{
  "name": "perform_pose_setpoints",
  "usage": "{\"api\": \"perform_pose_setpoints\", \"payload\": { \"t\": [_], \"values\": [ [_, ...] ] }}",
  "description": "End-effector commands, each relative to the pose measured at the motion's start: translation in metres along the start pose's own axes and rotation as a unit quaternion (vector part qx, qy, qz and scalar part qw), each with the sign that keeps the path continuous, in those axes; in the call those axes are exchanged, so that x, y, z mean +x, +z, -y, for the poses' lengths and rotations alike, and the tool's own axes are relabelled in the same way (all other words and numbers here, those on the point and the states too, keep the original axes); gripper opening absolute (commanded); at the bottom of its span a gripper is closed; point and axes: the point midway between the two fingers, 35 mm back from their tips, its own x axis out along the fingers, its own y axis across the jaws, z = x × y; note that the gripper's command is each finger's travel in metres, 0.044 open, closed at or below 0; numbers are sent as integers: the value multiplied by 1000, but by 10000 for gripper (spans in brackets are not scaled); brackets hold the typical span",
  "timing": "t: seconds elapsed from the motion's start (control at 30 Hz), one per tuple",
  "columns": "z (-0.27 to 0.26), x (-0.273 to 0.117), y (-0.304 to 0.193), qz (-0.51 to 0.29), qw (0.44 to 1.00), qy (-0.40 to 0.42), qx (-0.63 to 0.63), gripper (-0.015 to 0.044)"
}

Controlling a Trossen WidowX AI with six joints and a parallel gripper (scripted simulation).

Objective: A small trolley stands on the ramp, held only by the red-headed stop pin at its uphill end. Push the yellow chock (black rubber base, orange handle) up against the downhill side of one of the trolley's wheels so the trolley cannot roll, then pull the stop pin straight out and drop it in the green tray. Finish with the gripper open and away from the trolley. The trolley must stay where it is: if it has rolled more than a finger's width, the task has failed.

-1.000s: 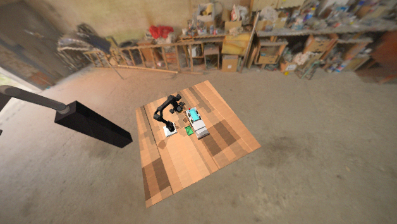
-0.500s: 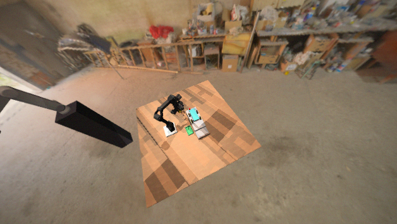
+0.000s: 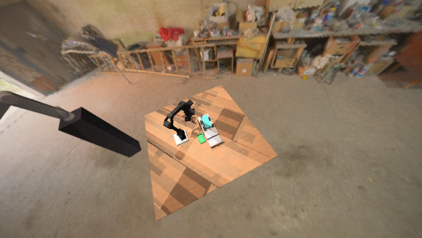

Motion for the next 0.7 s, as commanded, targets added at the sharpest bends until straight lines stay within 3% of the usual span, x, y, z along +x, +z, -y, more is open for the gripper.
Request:
{"api": "perform_pose_setpoints", "payload": {
  "t": [0.0,0.23,0.67],
  "values": [
    [0,-1,1,1,998,1,-64,0],
    [0,-1,1,1,985,1,-174,0],
    [18,0,14,2,984,0,-177,0]
  ]
}}
